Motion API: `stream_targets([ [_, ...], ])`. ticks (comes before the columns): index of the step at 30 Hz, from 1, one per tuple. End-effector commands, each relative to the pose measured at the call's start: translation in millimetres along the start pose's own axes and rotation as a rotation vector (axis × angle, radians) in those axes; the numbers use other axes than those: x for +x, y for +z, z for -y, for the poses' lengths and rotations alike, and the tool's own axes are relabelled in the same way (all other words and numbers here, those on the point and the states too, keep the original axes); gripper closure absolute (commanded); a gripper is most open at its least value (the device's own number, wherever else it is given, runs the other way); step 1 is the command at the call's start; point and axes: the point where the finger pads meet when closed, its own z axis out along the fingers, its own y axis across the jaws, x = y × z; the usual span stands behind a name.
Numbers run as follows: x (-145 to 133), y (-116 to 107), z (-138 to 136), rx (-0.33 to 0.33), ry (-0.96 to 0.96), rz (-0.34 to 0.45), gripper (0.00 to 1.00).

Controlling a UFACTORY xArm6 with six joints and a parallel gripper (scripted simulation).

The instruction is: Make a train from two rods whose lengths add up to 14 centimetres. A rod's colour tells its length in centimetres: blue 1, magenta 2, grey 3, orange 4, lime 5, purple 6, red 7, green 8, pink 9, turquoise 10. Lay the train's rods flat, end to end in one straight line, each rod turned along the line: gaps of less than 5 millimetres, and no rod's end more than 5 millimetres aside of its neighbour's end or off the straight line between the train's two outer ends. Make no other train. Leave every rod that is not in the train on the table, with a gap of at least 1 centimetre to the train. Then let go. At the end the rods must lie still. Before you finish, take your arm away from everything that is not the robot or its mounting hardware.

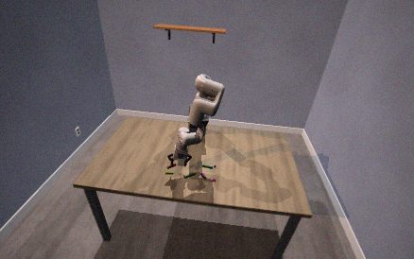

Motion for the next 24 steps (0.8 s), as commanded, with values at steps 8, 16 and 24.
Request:
stream_targets([
  [8, -4.1, 1.6, -26.8, 0.039, -0.375, -0.005, 0.0],
  [16, -9.9, 1.8, -41.6, 0.071, -0.635, -0.004, 0.0],
  [24, -17.3, 1.4, -53.1, 0.111, -0.871, -0.003, 0.0],
])
